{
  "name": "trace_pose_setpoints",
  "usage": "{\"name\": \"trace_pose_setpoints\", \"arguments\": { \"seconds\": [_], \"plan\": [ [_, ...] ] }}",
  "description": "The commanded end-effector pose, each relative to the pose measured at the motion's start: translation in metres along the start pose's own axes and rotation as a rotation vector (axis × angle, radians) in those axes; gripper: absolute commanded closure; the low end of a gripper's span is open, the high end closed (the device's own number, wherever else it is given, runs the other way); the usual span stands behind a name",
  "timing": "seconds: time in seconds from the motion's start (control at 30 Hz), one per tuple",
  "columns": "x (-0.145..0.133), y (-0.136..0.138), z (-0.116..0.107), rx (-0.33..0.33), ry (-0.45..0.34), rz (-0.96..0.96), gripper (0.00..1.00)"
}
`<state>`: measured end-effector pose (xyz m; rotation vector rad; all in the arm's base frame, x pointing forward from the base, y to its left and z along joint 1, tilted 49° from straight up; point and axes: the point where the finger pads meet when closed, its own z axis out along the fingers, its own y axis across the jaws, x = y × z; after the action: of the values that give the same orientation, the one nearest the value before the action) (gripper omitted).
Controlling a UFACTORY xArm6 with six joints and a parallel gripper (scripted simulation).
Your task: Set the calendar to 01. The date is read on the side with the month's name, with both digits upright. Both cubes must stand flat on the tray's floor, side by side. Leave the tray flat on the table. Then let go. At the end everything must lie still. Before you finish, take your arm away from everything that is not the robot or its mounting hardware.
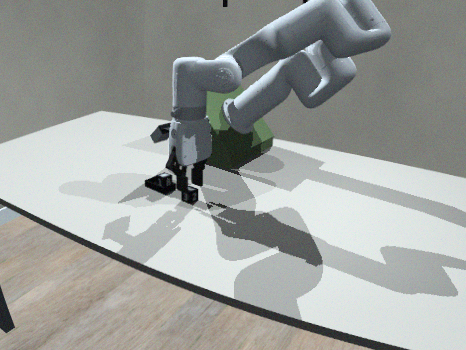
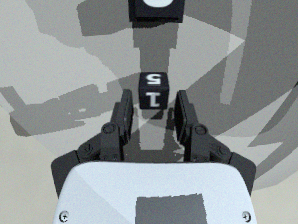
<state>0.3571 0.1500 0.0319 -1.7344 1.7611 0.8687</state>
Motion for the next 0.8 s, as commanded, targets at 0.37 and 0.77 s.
{"name": "trace_pose_setpoints", "arguments": {
  "seconds": [0.37, 0.77],
  "plan": [
    [0.0, -0.001, -0.066, 0.003, 0.0, -0.001, 0.53],
    [0.0, -0.001, -0.069, 0.003, 0.0, -0.001, 0.0]
  ]
}}
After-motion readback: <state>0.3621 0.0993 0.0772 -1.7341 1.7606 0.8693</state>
